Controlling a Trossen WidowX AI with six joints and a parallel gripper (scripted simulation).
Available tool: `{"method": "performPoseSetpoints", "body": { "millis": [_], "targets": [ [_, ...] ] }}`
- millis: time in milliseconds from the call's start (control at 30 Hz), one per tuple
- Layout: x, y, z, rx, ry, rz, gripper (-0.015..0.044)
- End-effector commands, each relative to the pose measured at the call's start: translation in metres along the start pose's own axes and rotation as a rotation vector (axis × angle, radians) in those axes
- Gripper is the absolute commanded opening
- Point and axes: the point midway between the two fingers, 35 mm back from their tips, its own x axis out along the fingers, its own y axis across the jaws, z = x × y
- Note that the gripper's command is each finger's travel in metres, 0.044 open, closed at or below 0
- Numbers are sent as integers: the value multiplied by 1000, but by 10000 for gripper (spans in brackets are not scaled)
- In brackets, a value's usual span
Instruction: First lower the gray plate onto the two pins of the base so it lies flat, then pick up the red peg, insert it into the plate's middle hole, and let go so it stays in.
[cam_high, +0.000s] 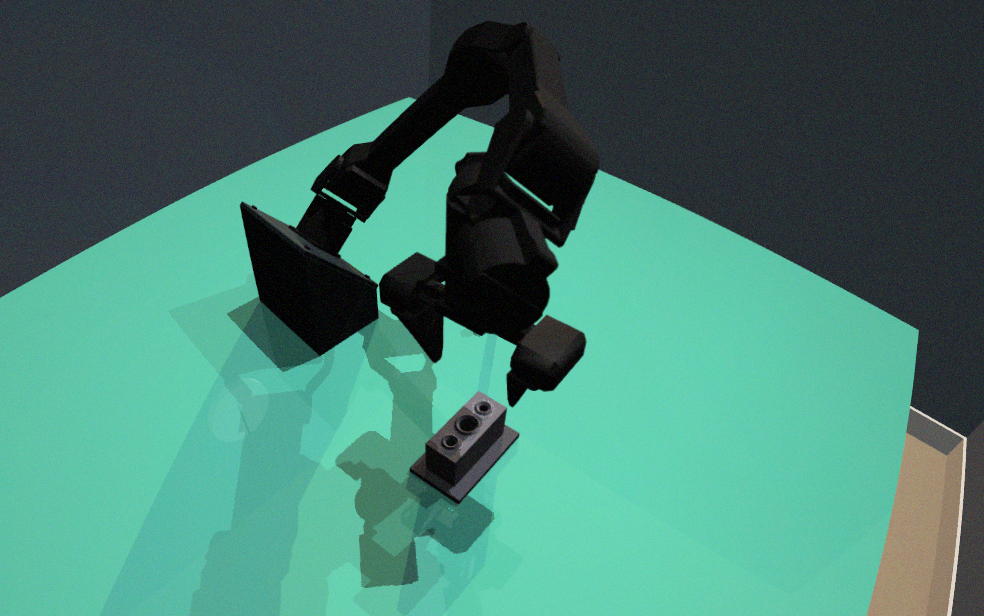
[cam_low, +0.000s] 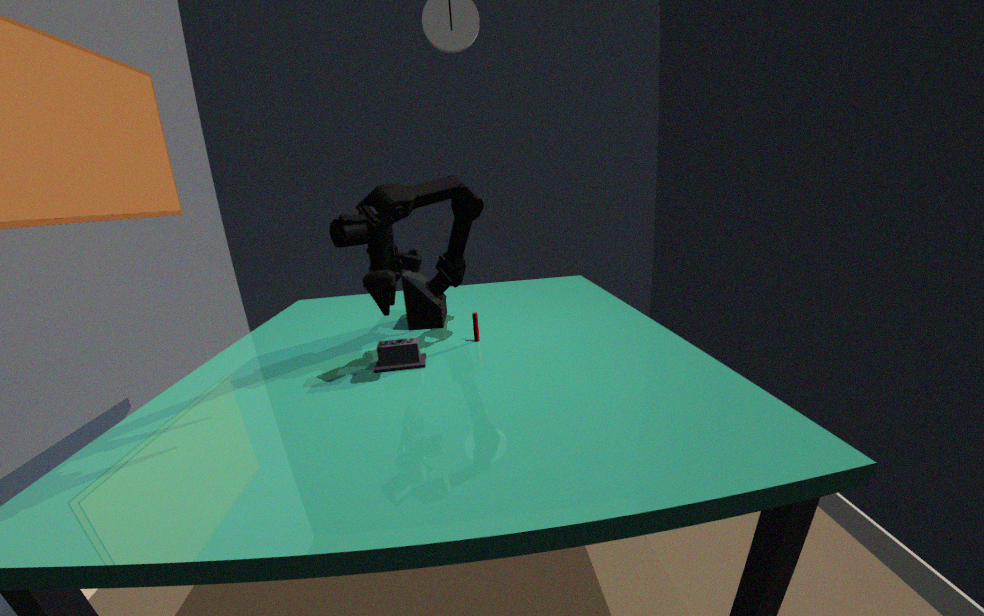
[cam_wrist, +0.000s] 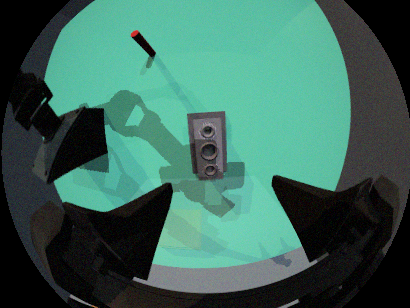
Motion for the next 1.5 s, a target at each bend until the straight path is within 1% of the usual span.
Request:
{"method": "performPoseSetpoints", "body": {
  "millis": [0, 100, 167, 700, 1400, 1467],
  "targets": [
    [-1, 1, 3, -5, -8, 30, 440],
    [-1, 1, 4, 10, -8, 30, 440],
    [-4, 3, 15, 128, -6, 30, 440],
    [-16, 46, 133, 1570, 18, 33, 440],
    [-8, 106, 202, 2644, 41, 34, 440],
    [-8, 106, 202, 2694, 42, 34, 440]
  ]
}}
